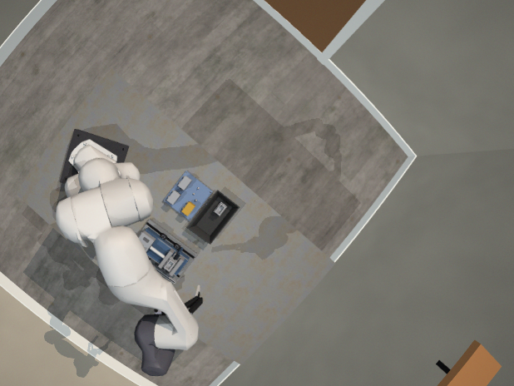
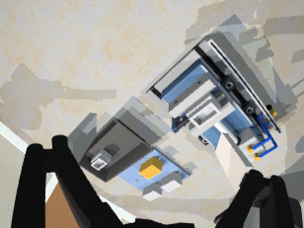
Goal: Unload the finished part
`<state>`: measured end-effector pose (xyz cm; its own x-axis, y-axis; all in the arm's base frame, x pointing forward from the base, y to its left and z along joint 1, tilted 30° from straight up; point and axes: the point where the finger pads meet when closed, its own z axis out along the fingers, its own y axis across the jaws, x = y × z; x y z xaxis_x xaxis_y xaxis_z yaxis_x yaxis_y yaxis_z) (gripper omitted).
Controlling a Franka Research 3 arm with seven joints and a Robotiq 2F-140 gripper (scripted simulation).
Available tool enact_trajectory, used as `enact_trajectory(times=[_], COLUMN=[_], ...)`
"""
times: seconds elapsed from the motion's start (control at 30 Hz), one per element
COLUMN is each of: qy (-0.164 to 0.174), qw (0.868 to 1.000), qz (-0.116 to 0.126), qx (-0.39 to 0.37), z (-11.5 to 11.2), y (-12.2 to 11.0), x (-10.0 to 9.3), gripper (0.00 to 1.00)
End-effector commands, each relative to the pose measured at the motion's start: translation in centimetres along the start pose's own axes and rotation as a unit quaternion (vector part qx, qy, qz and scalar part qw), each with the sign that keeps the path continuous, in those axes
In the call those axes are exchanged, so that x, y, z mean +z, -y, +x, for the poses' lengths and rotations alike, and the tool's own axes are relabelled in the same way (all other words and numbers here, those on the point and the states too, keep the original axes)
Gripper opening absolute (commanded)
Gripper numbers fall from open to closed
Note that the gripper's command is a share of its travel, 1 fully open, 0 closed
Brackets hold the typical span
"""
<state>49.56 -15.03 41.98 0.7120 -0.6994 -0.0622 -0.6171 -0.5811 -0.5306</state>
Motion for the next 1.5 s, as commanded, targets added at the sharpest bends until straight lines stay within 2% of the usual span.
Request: enact_trajectory(times=[0.0,0.13,0.17,0.37,0.43,0.53,1.03,1.1,1.23,1.47], qy=[-0.002,-0.002,-0.016,-0.016,-0.040,-0.044,-0.102,-0.102,-0.114,-0.115], qw=[1.000,1.000,0.999,0.999,0.993,0.992,0.959,0.959,0.949,0.948], qz=[-0.002,-0.002,-0.003,-0.003,-0.003,-0.003,0.003,0.003,0.005,0.005], qx=[0.009,0.009,0.046,0.046,0.111,0.119,0.265,0.265,0.294,0.297], z=[0.1,0.1,-0.3,-0.3,-1.0,-1.1,-2.8,-2.8,-3.2,-3.2], y=[-0.1,-0.1,-0.9,-0.9,-2.5,-2.7,-7.3,-7.3,-8.3,-8.5], x=[0.0,0.0,0.4,0.4,1.2,1.3,3.3,3.3,3.7,3.8], gripper=[1.00,1.00,1.00,1.00,1.00,1.00,1.00,1.00,1.00,1.00])
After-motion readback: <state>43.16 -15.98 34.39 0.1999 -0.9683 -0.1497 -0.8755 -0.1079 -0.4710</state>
